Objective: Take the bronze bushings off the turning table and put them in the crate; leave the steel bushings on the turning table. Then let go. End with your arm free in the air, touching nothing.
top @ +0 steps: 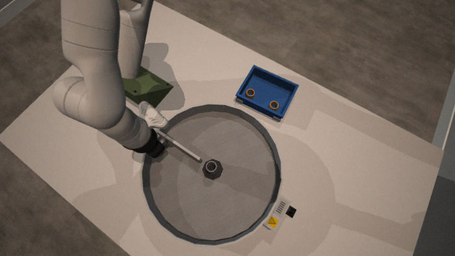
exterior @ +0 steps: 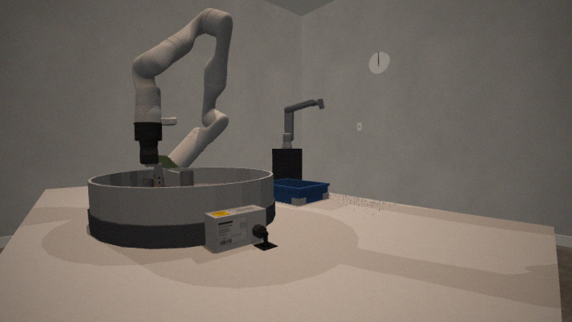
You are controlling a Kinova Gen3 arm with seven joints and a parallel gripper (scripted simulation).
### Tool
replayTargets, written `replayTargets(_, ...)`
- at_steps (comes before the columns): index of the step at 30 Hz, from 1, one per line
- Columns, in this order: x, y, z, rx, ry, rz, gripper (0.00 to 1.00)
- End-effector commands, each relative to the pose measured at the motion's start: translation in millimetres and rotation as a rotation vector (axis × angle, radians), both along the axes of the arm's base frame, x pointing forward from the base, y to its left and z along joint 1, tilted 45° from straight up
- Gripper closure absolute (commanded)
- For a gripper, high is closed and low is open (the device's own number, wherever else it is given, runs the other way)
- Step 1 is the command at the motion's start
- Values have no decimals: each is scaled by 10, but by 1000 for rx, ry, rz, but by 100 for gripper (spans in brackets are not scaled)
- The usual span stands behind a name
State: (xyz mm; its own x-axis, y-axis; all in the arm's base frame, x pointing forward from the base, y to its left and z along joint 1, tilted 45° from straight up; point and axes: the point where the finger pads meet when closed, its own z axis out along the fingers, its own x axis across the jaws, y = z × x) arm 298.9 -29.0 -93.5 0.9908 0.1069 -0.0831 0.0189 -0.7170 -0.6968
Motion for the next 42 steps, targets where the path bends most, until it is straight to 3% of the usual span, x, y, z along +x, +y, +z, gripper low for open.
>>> replayTargets(1, 5, -8, 2, -1, -1, -1, 100)
replayTargets(42, 53, -105, 108, 0, 0, 0, 100)
